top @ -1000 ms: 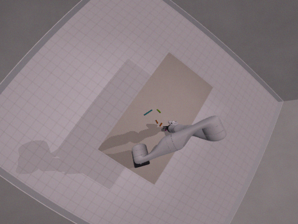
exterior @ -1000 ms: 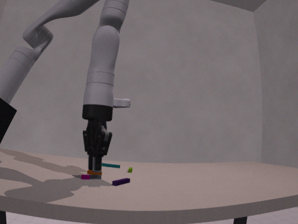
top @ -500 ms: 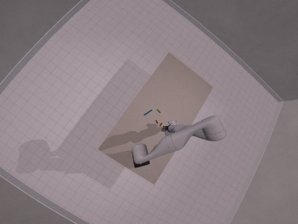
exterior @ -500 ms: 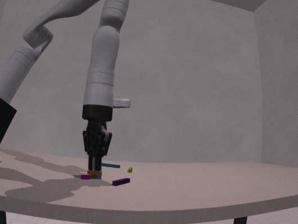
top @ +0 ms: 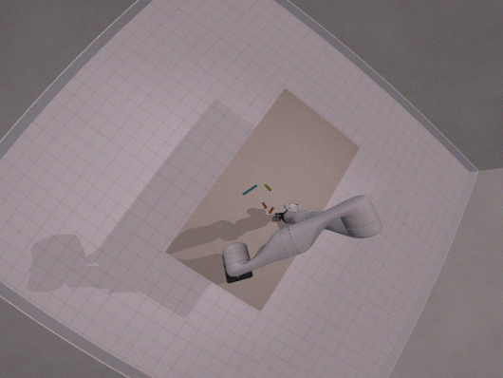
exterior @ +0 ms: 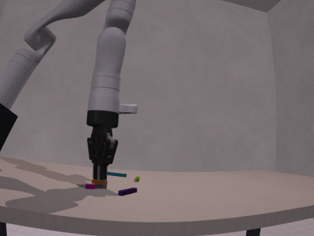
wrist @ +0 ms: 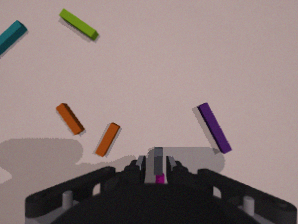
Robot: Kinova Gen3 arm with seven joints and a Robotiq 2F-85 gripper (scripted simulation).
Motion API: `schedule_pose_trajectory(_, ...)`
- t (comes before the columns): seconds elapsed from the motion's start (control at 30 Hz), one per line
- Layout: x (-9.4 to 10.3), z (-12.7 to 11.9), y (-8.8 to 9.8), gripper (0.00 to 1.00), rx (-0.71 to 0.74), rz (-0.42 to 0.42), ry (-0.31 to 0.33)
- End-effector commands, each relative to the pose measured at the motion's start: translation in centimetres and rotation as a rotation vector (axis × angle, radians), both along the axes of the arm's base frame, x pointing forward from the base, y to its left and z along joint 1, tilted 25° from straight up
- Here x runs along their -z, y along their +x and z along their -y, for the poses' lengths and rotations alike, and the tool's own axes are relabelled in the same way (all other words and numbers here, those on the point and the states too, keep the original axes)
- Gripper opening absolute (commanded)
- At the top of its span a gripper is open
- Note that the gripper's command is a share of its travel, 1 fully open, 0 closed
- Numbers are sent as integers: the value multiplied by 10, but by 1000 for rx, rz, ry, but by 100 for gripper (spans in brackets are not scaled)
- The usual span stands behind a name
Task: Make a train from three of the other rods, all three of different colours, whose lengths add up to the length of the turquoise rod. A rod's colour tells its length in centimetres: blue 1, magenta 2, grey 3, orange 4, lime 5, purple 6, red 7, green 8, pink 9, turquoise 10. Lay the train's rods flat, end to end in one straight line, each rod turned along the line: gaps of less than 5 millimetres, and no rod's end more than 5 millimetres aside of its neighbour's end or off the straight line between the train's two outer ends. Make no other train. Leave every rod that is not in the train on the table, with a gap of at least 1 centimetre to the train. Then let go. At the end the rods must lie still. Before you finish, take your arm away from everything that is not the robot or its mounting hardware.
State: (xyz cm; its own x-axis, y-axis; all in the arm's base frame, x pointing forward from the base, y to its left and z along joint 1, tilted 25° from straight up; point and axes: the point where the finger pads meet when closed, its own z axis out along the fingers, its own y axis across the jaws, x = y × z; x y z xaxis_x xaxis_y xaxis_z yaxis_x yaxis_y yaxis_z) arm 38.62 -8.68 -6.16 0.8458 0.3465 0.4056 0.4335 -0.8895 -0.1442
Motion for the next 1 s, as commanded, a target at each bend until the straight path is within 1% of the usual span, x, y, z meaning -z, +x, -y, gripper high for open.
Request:
schedule_pose_trajectory(0.0,1,2,2,24,8,2,0)
schedule_pose_trajectory(0.97,1,4,3,24,8,2,0)
